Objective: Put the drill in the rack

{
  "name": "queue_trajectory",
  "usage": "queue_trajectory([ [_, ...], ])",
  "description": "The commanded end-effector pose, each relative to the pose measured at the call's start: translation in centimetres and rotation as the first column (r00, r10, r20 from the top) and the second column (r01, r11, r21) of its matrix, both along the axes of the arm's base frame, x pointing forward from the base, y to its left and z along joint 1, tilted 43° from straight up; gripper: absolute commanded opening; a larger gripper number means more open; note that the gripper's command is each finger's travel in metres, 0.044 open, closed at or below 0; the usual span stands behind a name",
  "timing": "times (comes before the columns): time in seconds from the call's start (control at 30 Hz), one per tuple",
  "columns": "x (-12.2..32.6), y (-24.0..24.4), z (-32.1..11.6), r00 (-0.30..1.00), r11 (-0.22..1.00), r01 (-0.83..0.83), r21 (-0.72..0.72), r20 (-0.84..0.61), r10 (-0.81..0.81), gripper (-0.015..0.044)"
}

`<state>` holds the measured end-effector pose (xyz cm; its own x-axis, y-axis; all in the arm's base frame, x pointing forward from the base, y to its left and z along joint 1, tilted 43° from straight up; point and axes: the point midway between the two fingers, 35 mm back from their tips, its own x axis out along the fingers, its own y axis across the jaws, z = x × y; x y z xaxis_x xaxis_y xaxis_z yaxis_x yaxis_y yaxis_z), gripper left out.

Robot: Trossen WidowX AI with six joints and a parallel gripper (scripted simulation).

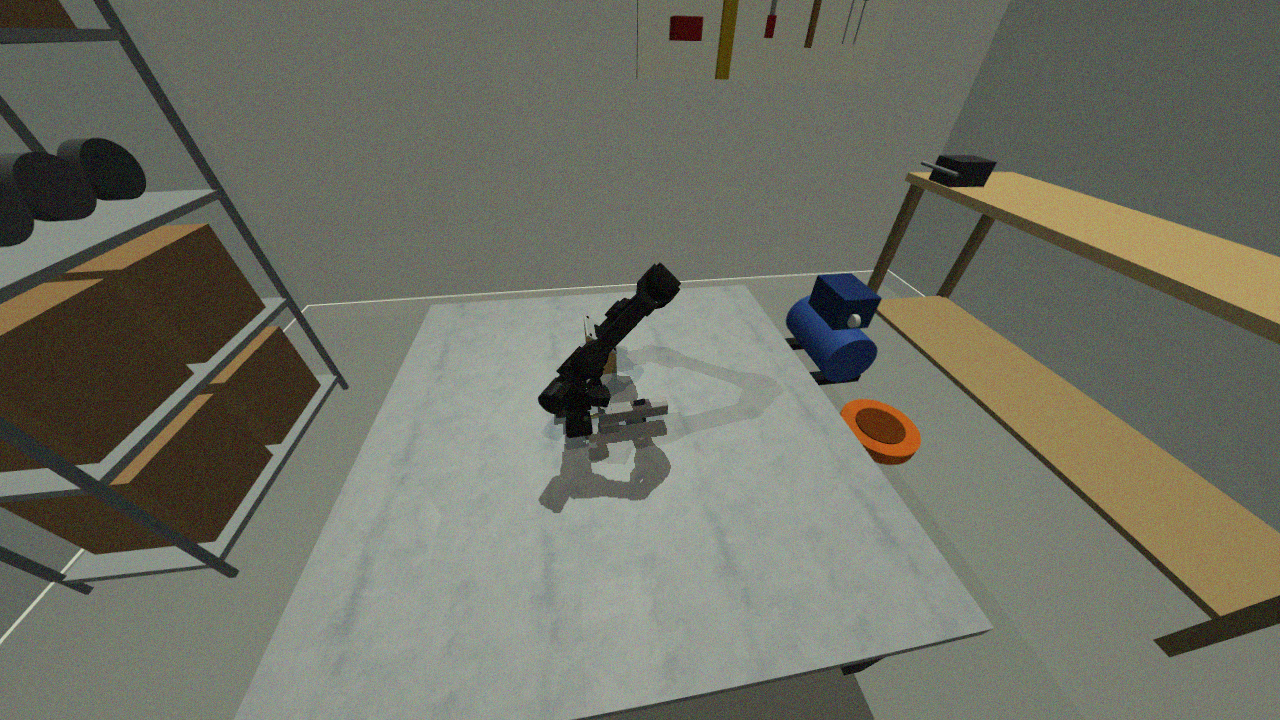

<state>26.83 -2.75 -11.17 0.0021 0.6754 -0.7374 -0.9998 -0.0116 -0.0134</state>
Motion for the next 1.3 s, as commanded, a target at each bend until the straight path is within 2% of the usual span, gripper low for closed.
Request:
queue_trajectory([
  [0.0,0.0,-0.1,0.0,1.0,1.0,-0.004,-0.002,0.003,0.004,0.0],
  [1.27,-0.1,-3.9,-3.9,1.0,1.0,-0.004,-0.005,0.004,0.004,0.0],
])
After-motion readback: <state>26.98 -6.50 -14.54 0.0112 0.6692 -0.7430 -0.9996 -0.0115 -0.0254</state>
